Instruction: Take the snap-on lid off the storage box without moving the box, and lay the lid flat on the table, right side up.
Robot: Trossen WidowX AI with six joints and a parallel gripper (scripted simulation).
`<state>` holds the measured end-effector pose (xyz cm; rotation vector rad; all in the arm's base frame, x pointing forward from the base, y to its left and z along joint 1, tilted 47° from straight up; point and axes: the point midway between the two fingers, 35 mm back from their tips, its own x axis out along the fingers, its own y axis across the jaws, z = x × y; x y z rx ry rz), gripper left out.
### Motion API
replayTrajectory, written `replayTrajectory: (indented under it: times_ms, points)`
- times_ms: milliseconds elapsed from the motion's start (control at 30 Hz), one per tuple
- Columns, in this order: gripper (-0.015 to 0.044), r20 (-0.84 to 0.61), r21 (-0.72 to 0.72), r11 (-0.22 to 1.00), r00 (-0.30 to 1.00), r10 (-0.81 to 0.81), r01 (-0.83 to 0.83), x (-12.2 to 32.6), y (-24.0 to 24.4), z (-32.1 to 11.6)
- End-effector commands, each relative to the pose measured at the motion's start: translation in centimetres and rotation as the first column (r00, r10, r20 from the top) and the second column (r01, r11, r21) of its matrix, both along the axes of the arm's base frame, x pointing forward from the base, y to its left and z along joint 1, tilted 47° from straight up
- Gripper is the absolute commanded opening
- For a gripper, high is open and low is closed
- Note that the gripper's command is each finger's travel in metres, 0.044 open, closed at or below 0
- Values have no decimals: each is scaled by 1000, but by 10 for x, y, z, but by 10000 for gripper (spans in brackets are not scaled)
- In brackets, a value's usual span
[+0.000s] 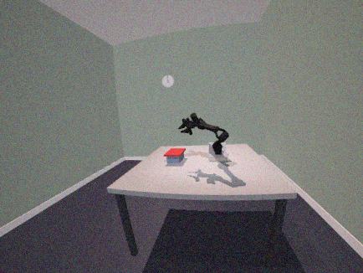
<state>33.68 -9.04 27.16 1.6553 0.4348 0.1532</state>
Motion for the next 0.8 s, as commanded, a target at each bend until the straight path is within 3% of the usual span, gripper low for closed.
replayTrajectory:
  times_ms: [0,167,300,633,767]
  points:
    - [235,-162,150,989,987,15,9,-1,2,-49]
    - [235,-431,383,918,899,80,102,-15,14,-130]
    - [235,-534,466,869,836,127,166,-26,23,-161]
    - [235,-543,472,865,829,131,172,-27,25,-166]
    - [235,-545,470,866,828,131,172,-27,57,-198]
